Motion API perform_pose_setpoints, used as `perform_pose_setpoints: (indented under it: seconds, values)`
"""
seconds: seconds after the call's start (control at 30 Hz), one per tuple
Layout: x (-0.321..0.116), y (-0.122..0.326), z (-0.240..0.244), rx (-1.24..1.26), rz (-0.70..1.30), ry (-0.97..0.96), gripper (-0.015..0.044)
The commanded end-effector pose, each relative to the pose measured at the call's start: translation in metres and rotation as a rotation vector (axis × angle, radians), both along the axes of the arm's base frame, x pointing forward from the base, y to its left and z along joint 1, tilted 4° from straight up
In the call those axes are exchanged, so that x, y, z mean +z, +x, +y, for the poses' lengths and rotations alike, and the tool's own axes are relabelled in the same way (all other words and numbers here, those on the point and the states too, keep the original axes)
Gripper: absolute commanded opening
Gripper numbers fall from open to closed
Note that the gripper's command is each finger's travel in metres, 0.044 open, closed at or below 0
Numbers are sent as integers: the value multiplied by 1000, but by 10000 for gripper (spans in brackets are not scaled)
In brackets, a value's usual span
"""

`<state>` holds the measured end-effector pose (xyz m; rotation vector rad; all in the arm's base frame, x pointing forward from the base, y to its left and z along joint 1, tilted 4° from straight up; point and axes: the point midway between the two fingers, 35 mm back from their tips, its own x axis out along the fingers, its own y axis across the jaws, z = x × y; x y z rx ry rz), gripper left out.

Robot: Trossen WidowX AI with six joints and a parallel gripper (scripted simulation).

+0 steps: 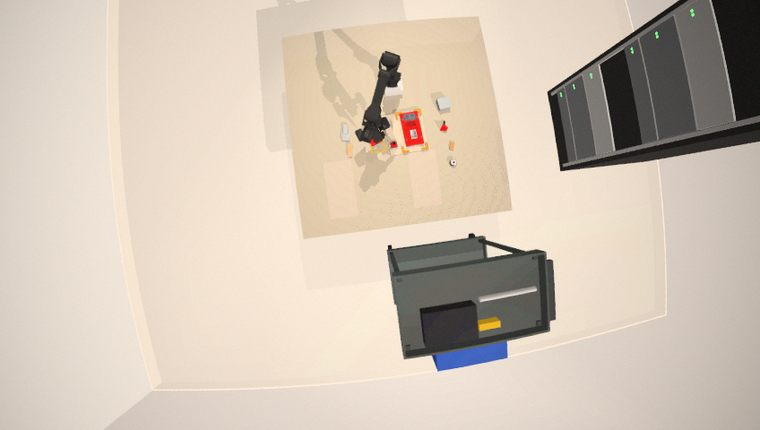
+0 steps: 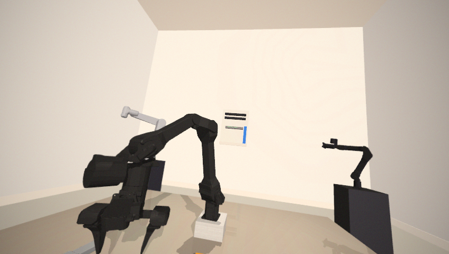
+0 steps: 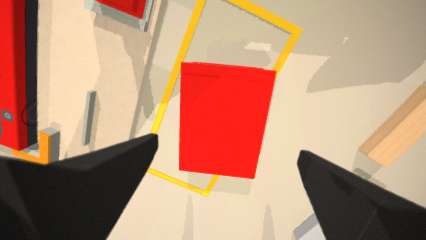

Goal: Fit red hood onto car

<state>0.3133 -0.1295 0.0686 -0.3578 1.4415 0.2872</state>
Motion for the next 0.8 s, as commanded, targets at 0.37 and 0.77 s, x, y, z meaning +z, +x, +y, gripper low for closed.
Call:
perform_pose_setpoints:
  seconds: [0.37, 0.77]
  values:
    - [-16, -1, 2, -3, 13, 10, 440]
    - [-25, 0, 2, -3, 13, 10, 440]
